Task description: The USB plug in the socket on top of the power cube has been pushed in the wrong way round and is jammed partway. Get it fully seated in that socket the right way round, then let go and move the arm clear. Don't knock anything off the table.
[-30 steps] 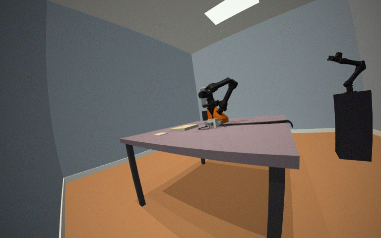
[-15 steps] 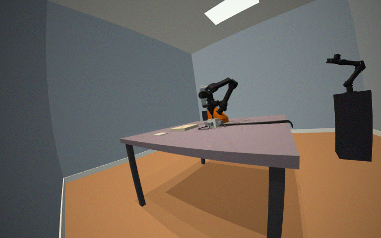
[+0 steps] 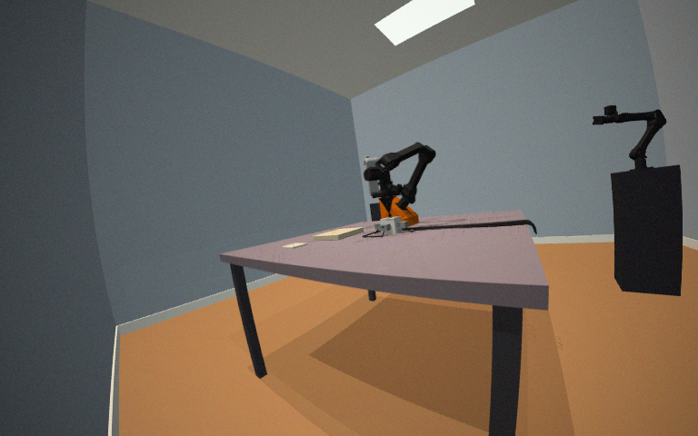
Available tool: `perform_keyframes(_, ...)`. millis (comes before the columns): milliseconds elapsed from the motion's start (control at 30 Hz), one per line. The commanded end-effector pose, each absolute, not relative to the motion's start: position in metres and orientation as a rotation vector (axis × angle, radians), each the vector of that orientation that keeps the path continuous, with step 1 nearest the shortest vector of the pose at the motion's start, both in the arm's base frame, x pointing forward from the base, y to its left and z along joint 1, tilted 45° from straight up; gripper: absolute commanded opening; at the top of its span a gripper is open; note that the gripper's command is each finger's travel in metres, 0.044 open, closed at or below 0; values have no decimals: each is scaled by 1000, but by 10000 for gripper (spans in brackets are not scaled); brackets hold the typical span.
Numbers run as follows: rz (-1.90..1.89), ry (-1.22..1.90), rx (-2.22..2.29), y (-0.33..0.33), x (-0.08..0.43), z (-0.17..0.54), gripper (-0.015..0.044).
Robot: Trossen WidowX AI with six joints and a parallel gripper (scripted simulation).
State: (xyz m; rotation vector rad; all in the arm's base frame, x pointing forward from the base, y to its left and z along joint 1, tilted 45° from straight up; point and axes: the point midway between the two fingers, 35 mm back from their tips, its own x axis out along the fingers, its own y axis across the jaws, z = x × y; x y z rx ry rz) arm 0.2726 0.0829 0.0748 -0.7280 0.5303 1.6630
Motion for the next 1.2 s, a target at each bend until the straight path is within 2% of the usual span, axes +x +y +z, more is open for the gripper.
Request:
perform_keyframes(0,1661,531,-723,83,273,74,0)
perform_keyframes(1167,1661,531,-723,86,272,71,0)
